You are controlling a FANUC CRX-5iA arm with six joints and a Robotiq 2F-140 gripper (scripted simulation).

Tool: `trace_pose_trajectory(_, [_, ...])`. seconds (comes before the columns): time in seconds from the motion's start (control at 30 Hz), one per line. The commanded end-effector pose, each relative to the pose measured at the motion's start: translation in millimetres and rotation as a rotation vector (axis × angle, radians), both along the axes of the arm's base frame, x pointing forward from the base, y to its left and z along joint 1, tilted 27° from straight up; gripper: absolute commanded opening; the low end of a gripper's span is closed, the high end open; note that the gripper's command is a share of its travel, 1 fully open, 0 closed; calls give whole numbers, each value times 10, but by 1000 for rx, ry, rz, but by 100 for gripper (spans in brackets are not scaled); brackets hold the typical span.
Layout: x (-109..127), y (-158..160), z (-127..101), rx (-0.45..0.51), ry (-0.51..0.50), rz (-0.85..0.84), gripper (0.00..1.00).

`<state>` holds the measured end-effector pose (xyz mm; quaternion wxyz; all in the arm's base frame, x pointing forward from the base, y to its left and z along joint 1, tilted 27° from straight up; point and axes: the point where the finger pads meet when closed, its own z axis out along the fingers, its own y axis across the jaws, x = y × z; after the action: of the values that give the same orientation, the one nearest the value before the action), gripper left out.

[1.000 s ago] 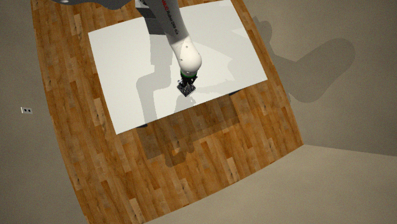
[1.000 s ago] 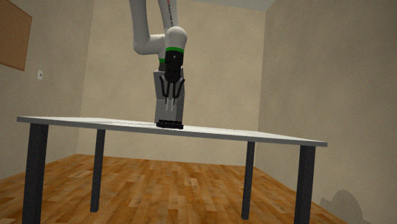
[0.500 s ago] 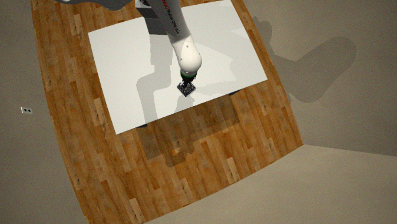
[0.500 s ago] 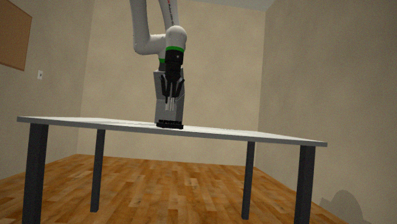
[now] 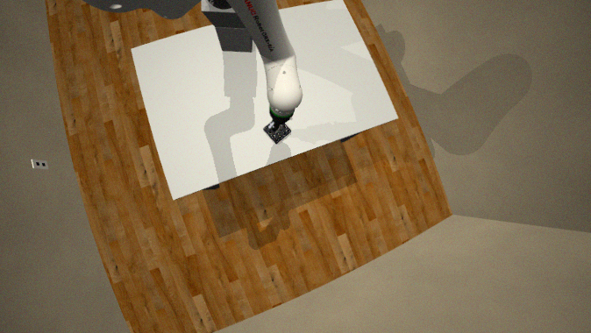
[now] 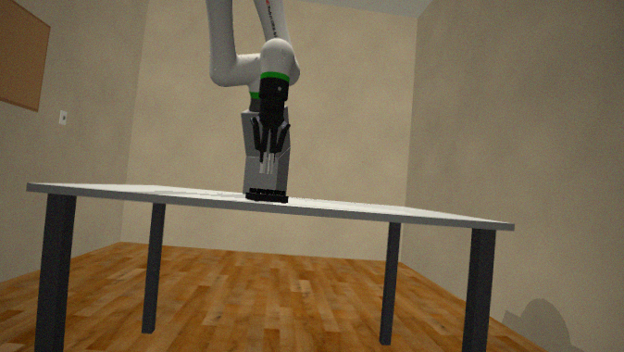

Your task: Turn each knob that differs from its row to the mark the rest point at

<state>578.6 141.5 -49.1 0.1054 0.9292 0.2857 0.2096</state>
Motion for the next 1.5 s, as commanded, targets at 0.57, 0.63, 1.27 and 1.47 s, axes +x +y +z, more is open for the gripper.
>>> trace_pose_trajectory(0.57, [2, 1, 2, 0, 2, 0, 12])
trace_pose_trajectory(0.63, [3, 1, 1, 0, 2, 0, 12])
trace_pose_trajectory(1.27, [59, -8, -102, -1, 2, 0, 12])
trace_pose_trajectory(1.47, [82, -11, -145, -1, 2, 0, 12])
